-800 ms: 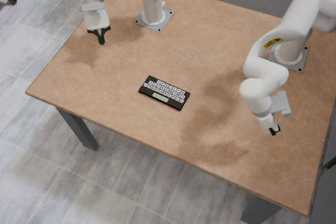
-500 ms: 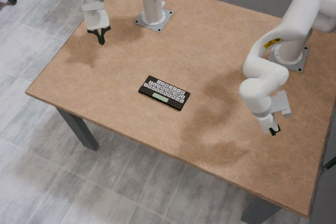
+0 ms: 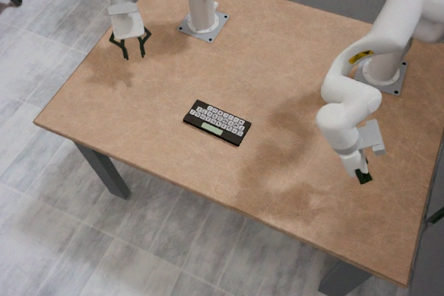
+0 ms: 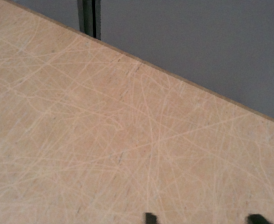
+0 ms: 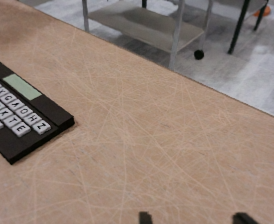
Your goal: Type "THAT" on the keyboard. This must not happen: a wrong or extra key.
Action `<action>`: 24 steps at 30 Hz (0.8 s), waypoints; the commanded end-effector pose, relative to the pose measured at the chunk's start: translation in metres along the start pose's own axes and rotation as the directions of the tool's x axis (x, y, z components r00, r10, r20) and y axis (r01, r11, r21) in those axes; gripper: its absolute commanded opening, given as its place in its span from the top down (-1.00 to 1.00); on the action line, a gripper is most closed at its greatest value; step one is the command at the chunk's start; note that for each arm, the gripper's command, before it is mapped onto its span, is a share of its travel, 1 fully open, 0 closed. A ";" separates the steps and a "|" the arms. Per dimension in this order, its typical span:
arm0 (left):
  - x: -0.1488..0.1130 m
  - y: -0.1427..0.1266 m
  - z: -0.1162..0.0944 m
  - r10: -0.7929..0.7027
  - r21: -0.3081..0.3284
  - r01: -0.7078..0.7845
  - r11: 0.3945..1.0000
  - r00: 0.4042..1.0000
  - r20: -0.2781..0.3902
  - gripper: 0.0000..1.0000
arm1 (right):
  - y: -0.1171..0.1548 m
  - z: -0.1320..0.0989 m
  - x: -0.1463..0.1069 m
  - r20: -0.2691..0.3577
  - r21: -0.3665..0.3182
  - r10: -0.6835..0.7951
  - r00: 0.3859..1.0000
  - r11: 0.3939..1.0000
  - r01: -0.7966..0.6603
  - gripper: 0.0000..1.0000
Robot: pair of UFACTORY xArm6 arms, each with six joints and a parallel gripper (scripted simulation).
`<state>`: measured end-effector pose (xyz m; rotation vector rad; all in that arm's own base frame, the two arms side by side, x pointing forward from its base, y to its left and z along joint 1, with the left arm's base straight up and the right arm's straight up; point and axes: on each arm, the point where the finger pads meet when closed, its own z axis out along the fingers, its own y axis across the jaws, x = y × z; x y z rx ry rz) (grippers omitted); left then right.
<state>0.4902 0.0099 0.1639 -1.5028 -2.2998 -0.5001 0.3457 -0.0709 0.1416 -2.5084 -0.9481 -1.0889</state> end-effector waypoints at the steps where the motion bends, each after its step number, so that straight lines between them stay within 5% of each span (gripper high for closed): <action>1: 0.001 0.001 -0.001 -0.001 -0.002 0.001 1.000 1.000 0.003 -1.00 | 0.001 0.000 0.001 -0.001 -0.002 -0.002 1.000 1.000 0.002 -1.00; 24: 0.041 0.010 0.015 0.034 0.050 -0.035 0.998 0.999 0.023 -1.00 | 0.001 0.000 0.001 -0.001 -0.002 -0.002 1.000 1.000 0.002 -1.00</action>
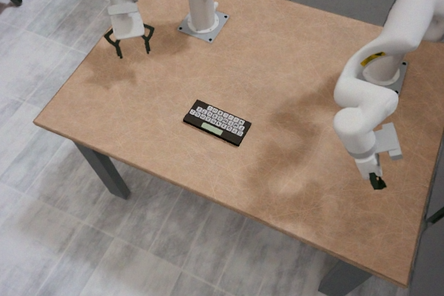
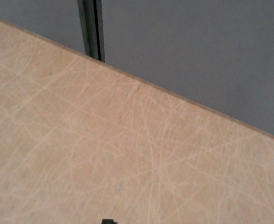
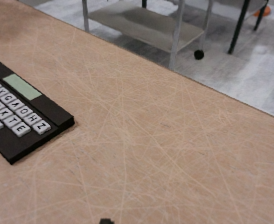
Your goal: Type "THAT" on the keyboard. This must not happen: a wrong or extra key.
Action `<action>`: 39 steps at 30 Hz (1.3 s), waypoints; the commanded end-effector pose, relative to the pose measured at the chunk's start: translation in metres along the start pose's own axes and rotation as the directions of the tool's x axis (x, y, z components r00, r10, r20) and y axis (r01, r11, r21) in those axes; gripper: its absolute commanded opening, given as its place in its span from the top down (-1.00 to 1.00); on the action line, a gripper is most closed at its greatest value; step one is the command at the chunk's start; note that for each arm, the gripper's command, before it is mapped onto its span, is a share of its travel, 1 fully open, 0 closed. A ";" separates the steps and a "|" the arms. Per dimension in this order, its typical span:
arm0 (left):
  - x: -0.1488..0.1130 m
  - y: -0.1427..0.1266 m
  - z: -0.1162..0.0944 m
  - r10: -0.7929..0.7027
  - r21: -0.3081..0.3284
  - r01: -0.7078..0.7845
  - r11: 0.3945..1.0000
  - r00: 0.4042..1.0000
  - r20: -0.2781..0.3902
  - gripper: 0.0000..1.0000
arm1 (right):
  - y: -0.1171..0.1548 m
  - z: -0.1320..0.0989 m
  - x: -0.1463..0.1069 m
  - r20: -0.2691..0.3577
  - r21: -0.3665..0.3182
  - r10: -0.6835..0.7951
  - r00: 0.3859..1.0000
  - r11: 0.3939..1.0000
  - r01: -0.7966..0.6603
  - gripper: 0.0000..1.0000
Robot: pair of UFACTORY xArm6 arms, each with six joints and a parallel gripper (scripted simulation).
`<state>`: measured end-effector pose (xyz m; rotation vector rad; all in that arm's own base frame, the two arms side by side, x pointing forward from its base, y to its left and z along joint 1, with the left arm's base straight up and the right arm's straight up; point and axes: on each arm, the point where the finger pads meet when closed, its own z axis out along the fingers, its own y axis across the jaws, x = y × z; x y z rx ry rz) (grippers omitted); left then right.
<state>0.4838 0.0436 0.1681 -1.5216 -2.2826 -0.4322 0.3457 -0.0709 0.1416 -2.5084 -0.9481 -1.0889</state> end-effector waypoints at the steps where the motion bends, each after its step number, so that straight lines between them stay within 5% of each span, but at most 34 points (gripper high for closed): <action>1: 0.014 0.004 0.003 0.010 0.013 -0.011 1.000 1.000 0.010 -1.00 | 0.001 0.000 0.001 -0.001 -0.002 -0.002 1.000 1.000 0.002 -1.00; 20: 0.095 0.008 0.033 0.076 0.098 -0.083 0.992 0.994 0.074 -1.00 | 0.001 0.000 0.001 -0.001 -0.002 -0.002 1.000 1.000 0.002 -1.00; 39: 0.223 -0.018 0.079 0.161 0.159 -0.198 0.967 0.962 0.219 -1.00 | 0.001 0.000 0.001 -0.001 -0.002 -0.002 1.000 1.000 0.002 -1.00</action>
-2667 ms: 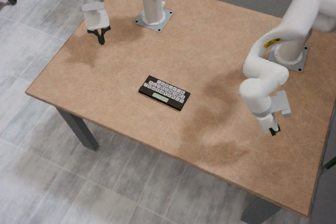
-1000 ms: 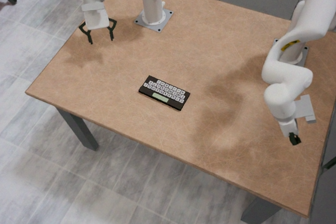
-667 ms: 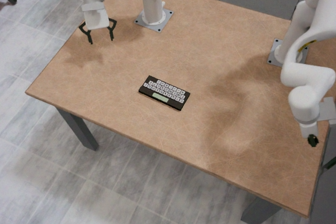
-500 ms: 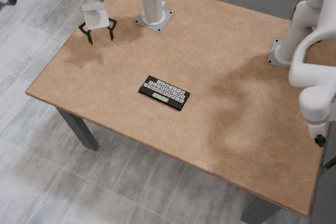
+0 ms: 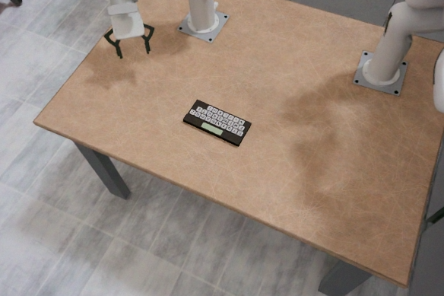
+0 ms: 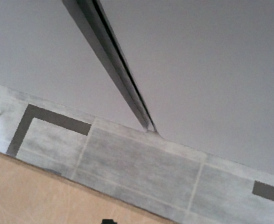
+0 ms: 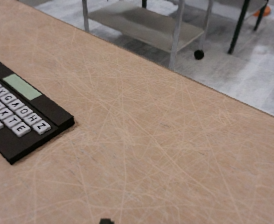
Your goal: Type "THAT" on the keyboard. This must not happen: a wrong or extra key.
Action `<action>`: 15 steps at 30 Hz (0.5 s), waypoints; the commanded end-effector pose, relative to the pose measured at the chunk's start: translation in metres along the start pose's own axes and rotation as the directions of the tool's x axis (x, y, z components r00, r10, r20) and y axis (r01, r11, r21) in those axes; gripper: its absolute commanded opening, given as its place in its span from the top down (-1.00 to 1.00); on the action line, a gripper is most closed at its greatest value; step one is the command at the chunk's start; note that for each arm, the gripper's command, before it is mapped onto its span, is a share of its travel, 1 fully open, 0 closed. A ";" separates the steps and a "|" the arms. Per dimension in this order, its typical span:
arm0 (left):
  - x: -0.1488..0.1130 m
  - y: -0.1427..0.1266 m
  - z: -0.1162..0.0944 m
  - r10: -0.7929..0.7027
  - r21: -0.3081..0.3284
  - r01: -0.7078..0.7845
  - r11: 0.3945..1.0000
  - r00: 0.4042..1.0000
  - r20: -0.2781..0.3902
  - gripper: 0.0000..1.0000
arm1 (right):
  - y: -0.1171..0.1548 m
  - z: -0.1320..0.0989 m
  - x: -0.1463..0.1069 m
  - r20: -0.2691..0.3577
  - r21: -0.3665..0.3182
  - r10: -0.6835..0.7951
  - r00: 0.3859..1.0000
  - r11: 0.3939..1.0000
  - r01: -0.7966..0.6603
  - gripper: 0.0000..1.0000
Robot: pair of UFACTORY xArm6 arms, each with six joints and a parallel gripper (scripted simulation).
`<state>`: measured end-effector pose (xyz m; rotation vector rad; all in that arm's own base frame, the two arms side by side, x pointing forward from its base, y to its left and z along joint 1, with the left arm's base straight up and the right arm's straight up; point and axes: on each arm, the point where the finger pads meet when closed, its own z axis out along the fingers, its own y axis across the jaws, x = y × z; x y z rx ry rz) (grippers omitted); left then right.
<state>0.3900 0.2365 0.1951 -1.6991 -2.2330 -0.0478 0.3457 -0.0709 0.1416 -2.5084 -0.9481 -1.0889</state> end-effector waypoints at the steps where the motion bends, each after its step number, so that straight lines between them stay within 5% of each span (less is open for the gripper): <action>1: 0.027 -0.011 0.004 0.026 0.005 -0.026 1.000 0.999 0.034 -1.00 | 0.001 0.000 0.001 -0.001 -0.002 -0.002 1.000 1.000 0.002 -1.00; 15: 0.113 -0.069 0.027 0.106 -0.007 -0.106 0.994 0.984 0.141 -1.00 | 0.001 0.000 0.001 -0.001 -0.002 -0.002 1.000 1.000 0.002 -1.00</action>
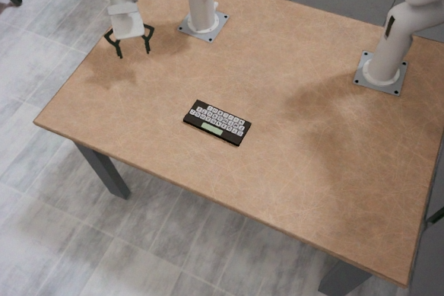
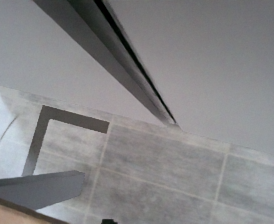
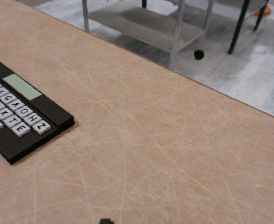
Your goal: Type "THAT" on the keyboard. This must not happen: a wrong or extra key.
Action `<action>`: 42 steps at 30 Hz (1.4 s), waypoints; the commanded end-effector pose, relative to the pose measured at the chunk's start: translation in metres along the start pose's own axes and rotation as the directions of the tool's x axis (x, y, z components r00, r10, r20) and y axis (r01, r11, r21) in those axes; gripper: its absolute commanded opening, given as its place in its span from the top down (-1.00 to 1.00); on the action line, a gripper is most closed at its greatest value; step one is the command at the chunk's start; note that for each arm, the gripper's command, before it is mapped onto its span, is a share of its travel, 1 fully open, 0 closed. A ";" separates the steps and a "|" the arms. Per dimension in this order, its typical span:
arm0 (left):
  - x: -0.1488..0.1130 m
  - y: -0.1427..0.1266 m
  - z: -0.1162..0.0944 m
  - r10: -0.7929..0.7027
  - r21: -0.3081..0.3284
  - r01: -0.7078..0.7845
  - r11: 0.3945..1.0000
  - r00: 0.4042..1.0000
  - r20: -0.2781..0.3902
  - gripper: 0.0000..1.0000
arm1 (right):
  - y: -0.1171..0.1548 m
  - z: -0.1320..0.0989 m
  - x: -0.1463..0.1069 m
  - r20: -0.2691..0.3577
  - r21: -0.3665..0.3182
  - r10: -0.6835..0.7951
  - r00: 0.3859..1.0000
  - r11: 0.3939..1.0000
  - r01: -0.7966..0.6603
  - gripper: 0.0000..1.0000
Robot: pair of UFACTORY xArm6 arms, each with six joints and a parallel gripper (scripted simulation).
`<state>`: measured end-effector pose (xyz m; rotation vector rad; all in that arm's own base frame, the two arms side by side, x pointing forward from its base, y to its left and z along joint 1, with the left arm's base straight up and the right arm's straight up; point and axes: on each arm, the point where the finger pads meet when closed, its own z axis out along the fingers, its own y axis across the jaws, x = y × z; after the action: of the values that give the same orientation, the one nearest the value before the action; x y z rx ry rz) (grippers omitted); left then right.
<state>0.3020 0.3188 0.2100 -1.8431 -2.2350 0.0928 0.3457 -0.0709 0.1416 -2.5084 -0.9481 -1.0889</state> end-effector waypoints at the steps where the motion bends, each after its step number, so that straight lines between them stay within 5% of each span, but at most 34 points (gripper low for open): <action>1: 0.017 -0.014 0.001 0.023 -0.012 -0.023 1.000 0.999 0.025 -1.00 | 0.001 0.000 0.001 -0.001 -0.002 -0.002 1.000 1.000 0.002 -1.00; 15: 0.083 -0.104 0.015 0.113 -0.079 -0.105 0.991 0.988 0.104 -1.00 | 0.001 0.000 0.001 -0.001 -0.002 -0.002 1.000 1.000 0.002 -1.00; 42: 0.127 -0.222 0.030 0.214 -0.194 -0.190 0.962 0.970 0.113 -1.00 | 0.001 0.000 0.001 -0.001 -0.002 -0.002 1.000 1.000 0.002 -1.00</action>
<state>0.0720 0.3996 0.2414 -2.2063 -2.2042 0.0699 0.3457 -0.0709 0.1416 -2.5084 -0.9481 -1.0889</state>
